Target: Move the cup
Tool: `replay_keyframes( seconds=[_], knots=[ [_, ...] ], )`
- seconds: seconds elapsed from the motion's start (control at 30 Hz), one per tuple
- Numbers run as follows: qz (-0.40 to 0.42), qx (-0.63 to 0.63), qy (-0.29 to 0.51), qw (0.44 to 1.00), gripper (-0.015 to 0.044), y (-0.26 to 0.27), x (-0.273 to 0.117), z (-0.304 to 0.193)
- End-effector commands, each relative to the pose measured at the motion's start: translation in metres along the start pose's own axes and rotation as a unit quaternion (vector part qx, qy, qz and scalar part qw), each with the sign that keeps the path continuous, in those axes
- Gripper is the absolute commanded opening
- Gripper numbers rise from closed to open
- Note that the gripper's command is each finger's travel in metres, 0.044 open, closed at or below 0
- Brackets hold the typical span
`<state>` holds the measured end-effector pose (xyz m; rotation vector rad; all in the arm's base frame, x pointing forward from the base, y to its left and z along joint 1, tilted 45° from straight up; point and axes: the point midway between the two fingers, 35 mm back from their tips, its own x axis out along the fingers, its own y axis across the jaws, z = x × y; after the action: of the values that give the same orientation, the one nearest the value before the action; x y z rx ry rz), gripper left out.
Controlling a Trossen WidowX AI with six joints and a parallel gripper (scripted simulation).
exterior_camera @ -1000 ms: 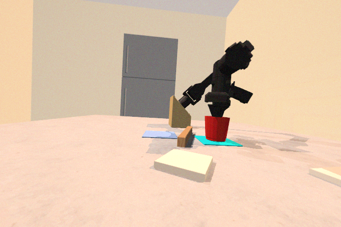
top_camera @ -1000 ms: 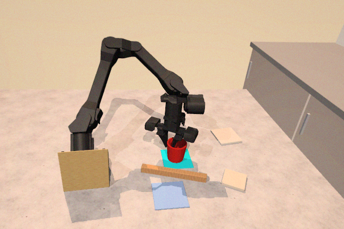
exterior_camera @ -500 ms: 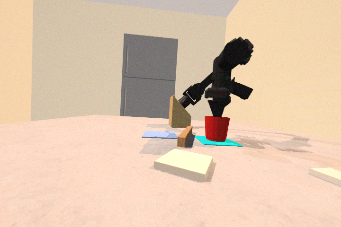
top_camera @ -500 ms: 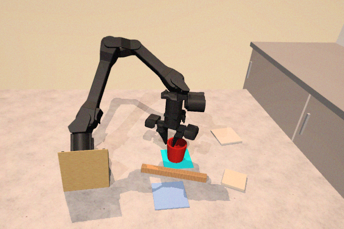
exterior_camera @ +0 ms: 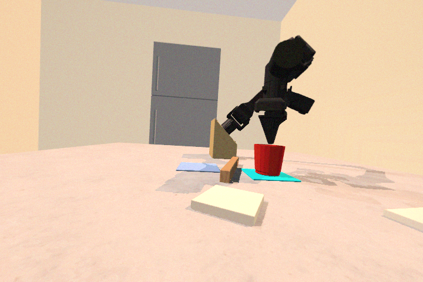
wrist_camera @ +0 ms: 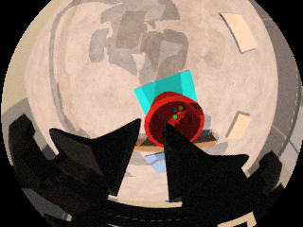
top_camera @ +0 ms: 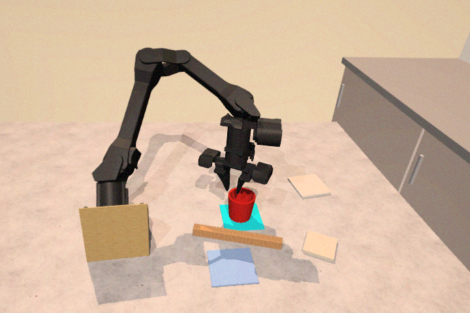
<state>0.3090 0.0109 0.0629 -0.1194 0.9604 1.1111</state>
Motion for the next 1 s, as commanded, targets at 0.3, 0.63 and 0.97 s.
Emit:
replay_keyframes(
  seconds=[0.3, 0.63, 0.97],
  knots=[
    [0.000, 0.001, -0.001, 1.000, 0.0154, 0.001, -0.013, 0.000],
    [0.000, 0.001, -0.001, 1.000, 0.0416, 0.000, -0.017, 0.000],
    [-0.002, 0.000, 0.002, 1.000, 0.0440, -0.001, -0.053, 0.001]
  ],
)
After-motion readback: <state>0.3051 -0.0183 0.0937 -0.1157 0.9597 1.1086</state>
